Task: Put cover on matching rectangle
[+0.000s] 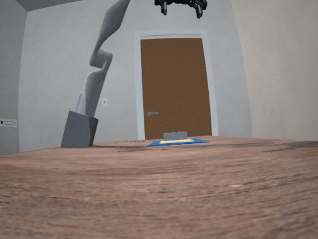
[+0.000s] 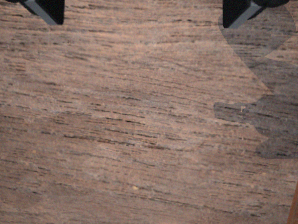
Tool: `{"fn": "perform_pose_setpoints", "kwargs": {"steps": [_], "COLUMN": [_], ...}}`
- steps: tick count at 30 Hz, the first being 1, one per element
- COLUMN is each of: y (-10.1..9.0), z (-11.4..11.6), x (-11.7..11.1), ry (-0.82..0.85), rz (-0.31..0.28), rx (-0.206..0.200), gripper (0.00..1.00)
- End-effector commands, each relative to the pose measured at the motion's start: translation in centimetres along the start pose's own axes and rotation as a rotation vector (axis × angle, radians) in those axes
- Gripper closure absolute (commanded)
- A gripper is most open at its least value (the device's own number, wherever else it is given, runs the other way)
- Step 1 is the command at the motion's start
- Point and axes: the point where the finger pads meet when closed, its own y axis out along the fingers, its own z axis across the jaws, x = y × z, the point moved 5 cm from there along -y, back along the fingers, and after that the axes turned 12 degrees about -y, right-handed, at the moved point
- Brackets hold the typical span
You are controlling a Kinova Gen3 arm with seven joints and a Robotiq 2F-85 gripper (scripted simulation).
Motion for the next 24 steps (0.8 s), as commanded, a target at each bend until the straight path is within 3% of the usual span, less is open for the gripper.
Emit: {"fn": "perform_pose_setpoints", "kwargs": {"steps": [1, 24], "y": [-0.1, 0.42], "z": [0.01, -0.77], "x": [-0.05, 0.39], "ry": [0.0, -0.012], "rz": [0.002, 0.005], "rx": [0.0, 0.004], "gripper": [0.0, 0.0]}}
